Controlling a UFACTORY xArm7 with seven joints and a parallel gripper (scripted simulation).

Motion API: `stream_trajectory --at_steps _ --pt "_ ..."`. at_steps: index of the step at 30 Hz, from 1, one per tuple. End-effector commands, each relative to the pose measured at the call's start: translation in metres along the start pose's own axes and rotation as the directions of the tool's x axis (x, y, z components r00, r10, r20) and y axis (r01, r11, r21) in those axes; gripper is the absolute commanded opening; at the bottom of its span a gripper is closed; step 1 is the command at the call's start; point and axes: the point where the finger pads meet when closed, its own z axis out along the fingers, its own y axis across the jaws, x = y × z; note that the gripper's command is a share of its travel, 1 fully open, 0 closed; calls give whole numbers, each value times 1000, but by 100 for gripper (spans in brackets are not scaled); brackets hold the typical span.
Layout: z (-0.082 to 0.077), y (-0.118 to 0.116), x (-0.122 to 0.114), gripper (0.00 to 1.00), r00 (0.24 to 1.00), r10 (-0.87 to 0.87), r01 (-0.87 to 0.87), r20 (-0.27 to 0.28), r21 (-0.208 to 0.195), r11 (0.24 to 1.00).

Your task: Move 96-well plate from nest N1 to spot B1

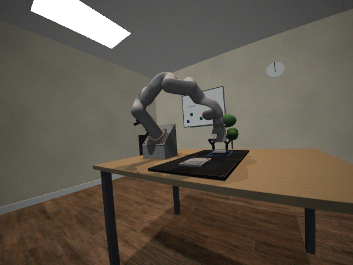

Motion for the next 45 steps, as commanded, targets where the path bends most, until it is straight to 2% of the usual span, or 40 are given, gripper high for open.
stream_trajectory --at_steps 1,45 --pt "-2 -1 -1 0 1000 0 0 3 4 1000" --pt "5 -1 -1 0 1000 0 0 3 4 1000"
